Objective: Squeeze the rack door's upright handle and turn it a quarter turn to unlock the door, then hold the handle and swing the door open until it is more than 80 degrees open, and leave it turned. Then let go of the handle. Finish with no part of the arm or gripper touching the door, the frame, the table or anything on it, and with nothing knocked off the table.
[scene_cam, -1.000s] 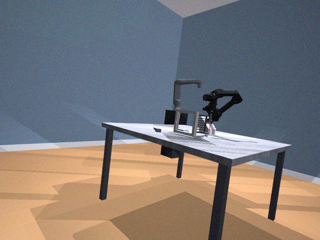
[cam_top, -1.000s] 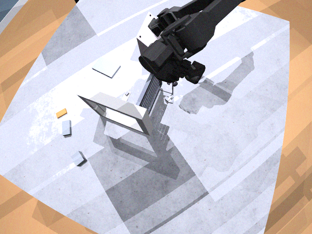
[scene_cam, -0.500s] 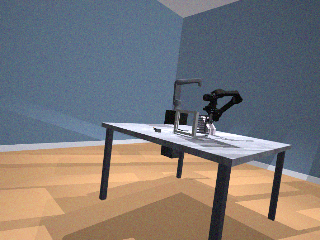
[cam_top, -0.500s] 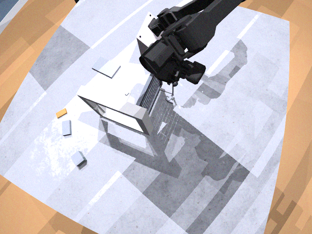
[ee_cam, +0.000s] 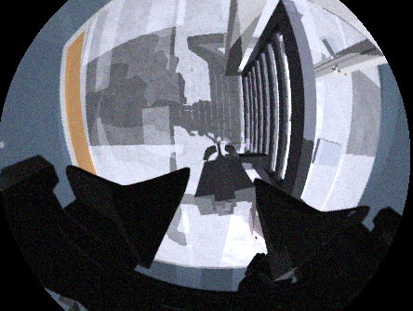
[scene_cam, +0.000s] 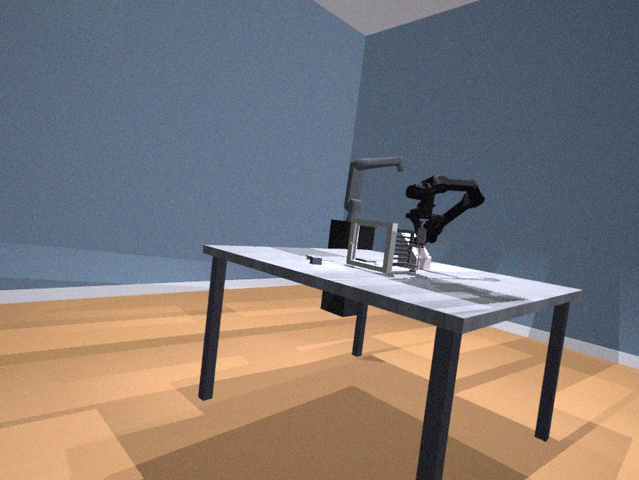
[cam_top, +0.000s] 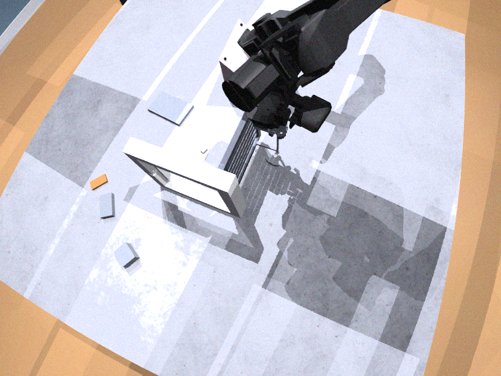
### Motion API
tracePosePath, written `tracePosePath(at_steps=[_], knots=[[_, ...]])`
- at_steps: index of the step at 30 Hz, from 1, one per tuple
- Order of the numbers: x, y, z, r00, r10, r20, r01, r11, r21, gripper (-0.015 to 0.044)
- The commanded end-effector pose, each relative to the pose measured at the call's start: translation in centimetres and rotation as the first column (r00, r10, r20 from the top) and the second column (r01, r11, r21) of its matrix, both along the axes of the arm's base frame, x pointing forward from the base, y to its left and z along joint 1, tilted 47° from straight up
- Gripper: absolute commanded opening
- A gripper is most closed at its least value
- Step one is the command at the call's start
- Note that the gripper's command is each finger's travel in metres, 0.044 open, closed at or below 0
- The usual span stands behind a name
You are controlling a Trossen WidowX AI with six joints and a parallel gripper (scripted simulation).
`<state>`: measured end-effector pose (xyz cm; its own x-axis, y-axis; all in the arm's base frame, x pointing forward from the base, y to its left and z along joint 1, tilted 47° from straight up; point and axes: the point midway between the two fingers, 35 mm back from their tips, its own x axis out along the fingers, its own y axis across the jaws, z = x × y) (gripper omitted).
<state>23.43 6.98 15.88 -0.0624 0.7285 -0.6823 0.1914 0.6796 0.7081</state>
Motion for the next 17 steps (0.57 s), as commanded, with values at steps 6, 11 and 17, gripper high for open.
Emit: tracePosePath(at_steps=[6, 11, 17], knots=[[0.2, -1.2, 1.2, 0.999, -0.051, 0.013, 0.051, 0.999, -0.018, 0.0288], [0.2, -1.8, 1.8, 0.997, -0.075, 0.015, 0.076, 0.997, -0.025, 0.0288], [0.1, -2.6, 2.5, 0.994, -0.104, 0.018, 0.105, 0.994, -0.033, 0.0288]])
